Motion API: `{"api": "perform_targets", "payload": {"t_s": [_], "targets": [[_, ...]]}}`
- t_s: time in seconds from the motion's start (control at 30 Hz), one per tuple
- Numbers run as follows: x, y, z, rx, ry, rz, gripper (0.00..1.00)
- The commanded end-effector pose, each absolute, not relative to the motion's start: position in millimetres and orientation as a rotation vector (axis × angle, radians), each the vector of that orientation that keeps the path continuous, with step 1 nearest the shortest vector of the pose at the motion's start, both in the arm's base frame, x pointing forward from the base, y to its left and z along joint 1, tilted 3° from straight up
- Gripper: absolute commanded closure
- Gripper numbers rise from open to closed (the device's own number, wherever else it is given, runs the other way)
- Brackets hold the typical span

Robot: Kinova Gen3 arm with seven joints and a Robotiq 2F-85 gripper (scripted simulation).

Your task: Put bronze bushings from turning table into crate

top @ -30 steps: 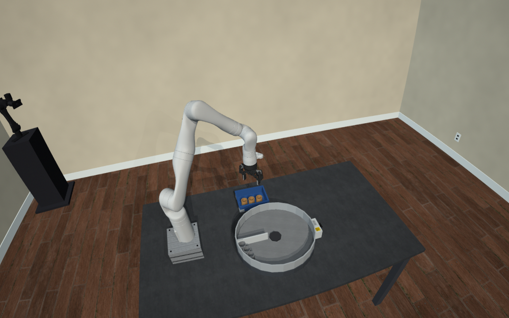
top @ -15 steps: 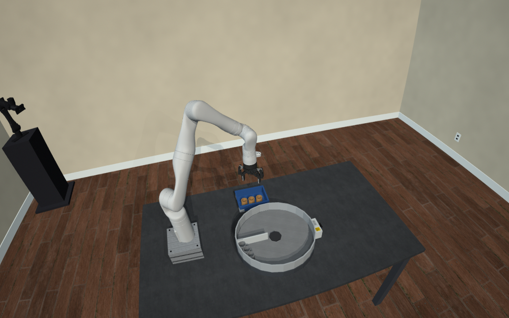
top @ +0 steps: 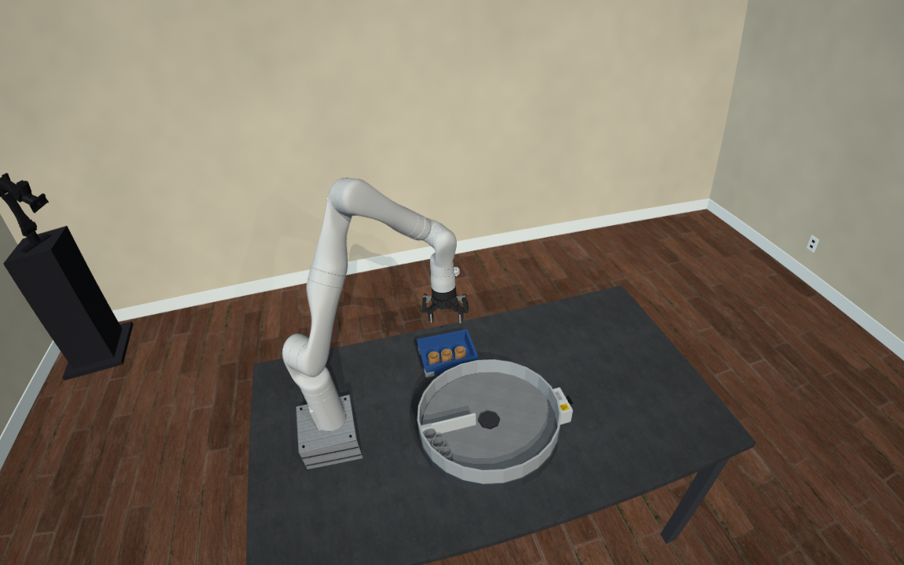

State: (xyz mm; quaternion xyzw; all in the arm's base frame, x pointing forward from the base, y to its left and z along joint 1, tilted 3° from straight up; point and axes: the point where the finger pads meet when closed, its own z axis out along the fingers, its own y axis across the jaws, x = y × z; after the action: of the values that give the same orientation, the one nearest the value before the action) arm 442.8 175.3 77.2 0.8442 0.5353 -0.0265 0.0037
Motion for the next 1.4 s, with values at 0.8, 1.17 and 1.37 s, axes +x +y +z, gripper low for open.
{"api": "perform_targets", "payload": {"t_s": [0.8,1.17,1.37], "targets": [[443.7,176.7,82.7,2.289,2.154,-0.08,0.0],[443.7,177.0,83.8,2.185,2.262,-0.079,0.0],[443.8,177.6,85.5,2.02,2.415,-0.078,0.0]]}}
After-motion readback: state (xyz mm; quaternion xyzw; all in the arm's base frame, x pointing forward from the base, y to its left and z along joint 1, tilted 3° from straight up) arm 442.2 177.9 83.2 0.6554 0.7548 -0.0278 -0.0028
